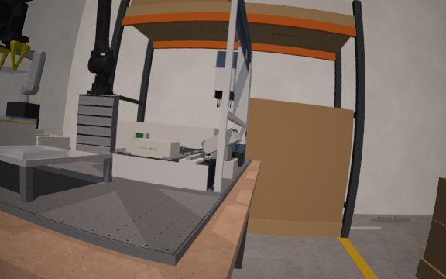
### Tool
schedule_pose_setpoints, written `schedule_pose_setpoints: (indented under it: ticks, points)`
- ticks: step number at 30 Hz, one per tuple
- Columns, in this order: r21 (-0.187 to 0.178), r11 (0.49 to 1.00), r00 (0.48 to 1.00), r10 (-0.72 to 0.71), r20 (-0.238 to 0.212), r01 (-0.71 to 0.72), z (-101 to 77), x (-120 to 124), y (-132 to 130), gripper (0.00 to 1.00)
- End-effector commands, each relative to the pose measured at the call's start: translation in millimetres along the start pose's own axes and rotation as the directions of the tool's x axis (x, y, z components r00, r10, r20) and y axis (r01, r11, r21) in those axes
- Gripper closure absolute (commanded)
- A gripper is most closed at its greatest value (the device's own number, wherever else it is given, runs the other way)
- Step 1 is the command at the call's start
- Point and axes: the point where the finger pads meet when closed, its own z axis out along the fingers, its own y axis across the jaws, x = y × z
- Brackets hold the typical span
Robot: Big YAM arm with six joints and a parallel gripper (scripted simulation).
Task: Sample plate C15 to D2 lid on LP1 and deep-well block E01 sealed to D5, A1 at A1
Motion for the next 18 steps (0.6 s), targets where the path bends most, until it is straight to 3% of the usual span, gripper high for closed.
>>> schedule_pose_setpoints:
  ticks: [1, 6, 12, 16, 18]
  points:
    - [0.003, 1.0, 0.995, 0.002, 0.097, -0.002, -46.3, -28, -8, 1.0]
    - [0.002, 1.0, 0.997, 0.003, 0.078, -0.003, -45.8, -20, -8, 1.0]
    - [0.003, 1.0, 0.995, 0.002, 0.098, -0.002, -63.5, -27, -8, 1.0]
    - [0.004, 1.0, 0.994, 0.002, 0.112, -0.002, -63.9, -31, -8, 1.0]
    - [0.003, 1.0, 0.995, 0.003, 0.098, -0.003, -56.5, -29, -8, 1.0]
